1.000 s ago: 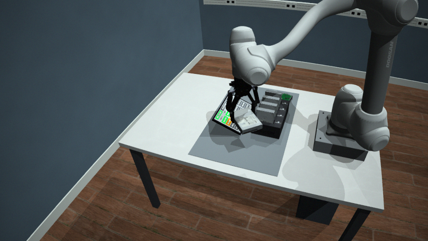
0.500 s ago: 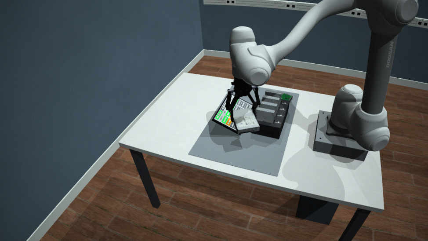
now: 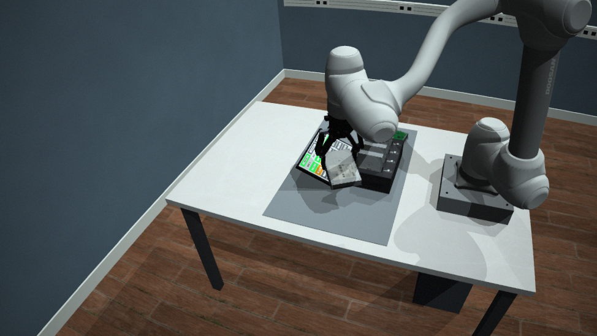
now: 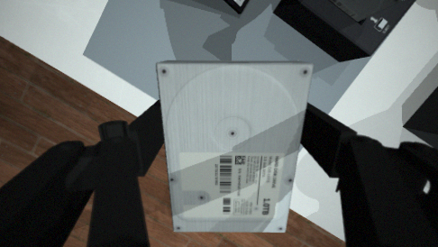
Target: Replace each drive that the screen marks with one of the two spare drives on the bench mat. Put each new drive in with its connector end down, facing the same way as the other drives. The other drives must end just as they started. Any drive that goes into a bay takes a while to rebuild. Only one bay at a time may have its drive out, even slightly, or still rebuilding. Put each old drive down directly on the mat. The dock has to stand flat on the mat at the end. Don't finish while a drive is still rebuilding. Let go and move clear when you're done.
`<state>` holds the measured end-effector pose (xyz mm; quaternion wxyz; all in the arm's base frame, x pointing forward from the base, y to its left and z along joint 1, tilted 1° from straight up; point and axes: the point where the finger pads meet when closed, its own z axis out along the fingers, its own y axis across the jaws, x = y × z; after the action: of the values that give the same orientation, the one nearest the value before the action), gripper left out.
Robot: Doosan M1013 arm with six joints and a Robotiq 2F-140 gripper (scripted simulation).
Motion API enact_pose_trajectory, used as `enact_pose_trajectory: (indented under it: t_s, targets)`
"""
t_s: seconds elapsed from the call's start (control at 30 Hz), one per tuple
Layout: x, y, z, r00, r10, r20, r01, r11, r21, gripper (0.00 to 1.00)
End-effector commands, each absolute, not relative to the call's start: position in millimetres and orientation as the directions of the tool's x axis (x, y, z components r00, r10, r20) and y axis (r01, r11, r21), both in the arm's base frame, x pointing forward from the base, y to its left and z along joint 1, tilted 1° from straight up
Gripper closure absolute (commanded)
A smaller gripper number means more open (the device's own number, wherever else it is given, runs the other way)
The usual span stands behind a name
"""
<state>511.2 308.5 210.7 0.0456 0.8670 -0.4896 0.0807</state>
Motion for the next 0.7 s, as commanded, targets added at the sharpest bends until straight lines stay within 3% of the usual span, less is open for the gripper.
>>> enact_pose_trajectory:
  t_s: [0.0, 0.23, 0.67]
  targets:
    - [510.4, 307.9, 210.1, 0.499, -0.833, 0.24, -0.858, -0.513, 0.004, 0.9]
    - [510.7, 308.1, 210.5, 0.477, -0.795, 0.374, -0.858, -0.513, 0.003, 0.9]
    - [510.6, 307.9, 210.3, 0.467, -0.779, 0.417, -0.858, -0.513, 0.003, 0.9]
